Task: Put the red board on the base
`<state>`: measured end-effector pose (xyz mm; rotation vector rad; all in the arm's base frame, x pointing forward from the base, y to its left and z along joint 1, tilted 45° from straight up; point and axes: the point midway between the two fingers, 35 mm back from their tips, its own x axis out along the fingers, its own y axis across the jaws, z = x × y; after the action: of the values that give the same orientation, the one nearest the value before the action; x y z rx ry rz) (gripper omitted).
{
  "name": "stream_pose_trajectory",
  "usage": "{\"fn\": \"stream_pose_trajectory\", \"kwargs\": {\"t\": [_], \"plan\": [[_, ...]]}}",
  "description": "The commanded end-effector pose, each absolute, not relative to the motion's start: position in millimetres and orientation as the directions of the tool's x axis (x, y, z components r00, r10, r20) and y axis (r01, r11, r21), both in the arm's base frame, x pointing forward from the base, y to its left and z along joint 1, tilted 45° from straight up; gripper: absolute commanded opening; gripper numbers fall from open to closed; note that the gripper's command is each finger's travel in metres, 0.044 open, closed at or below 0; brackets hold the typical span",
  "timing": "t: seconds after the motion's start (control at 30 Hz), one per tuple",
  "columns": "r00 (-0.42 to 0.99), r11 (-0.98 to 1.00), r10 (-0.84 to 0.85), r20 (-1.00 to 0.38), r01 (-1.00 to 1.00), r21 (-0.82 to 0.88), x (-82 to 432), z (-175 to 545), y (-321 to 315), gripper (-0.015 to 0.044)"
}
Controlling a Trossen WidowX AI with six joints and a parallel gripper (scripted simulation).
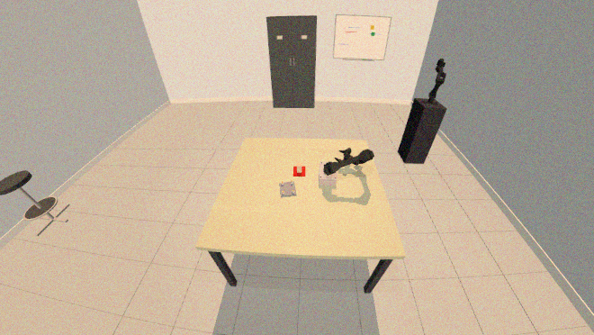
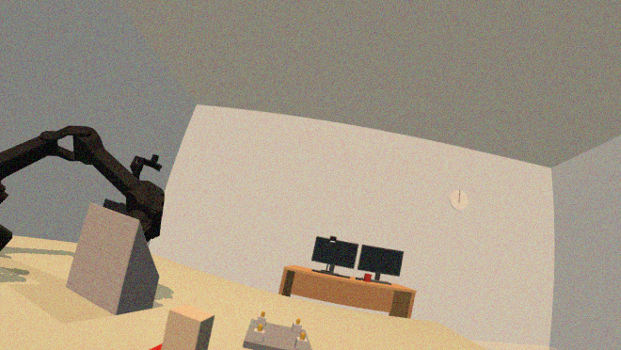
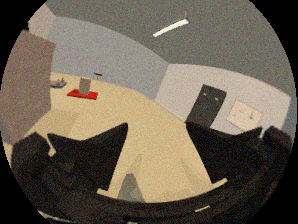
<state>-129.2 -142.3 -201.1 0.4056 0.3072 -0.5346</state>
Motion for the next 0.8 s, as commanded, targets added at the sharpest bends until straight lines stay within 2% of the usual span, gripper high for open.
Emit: {"fn": "stream_pose_trajectory", "kwargs": {"t": [0.0, 0.2, 0.4, 0.57, 0.77], "plan": [[0.821, 0.787, -0.421, -0.385, 0.542, 0.295, -129, -201, -143, 0.0426], [0.879, 0.832, -0.190, -0.438, 0.381, 0.404, -107, -181, -181, 0.0440], [0.874, 0.813, 0.059, -0.483, 0.238, 0.531, -65, -157, -215, 0.0440], [0.819, 0.768, 0.250, -0.516, 0.156, 0.621, -20, -136, -234, 0.0440], [0.684, 0.728, 0.448, -0.575, 0.095, 0.679, 40, -111, -243, 0.0440]]}}
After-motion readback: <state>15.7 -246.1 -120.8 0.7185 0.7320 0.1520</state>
